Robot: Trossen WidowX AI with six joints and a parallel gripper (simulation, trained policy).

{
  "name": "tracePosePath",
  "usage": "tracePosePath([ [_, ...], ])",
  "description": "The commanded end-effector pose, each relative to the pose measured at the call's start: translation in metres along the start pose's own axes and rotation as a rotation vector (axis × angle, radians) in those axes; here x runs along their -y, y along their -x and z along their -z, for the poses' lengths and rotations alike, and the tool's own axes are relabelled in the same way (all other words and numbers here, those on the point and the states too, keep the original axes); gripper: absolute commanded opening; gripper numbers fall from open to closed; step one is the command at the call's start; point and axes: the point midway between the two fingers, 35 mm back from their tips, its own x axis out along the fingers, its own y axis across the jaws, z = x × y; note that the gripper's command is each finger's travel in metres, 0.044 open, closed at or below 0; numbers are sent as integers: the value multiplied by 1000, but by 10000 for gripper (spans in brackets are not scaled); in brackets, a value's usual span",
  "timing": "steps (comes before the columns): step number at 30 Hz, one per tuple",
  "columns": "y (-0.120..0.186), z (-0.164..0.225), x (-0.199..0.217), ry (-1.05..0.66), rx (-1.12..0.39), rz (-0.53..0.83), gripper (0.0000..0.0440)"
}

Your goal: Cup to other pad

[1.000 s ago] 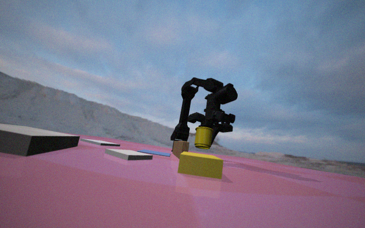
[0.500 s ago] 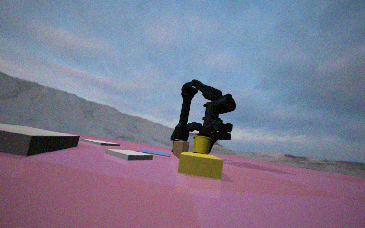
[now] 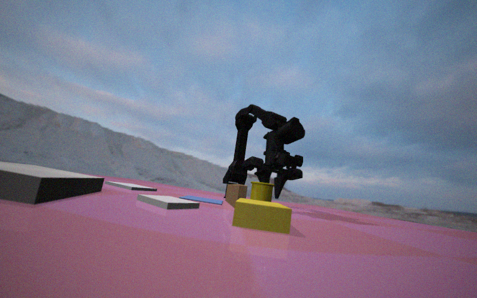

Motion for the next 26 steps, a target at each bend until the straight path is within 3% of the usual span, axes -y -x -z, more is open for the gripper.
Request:
tracePosePath([
  [1, 7, 1, 0, -9, 23, -16, 166],
  [22, 52, 6, -1, -56, 138, -78, 262],
  [26, 65, 4, 1, -66, 172, -83, 307],
])
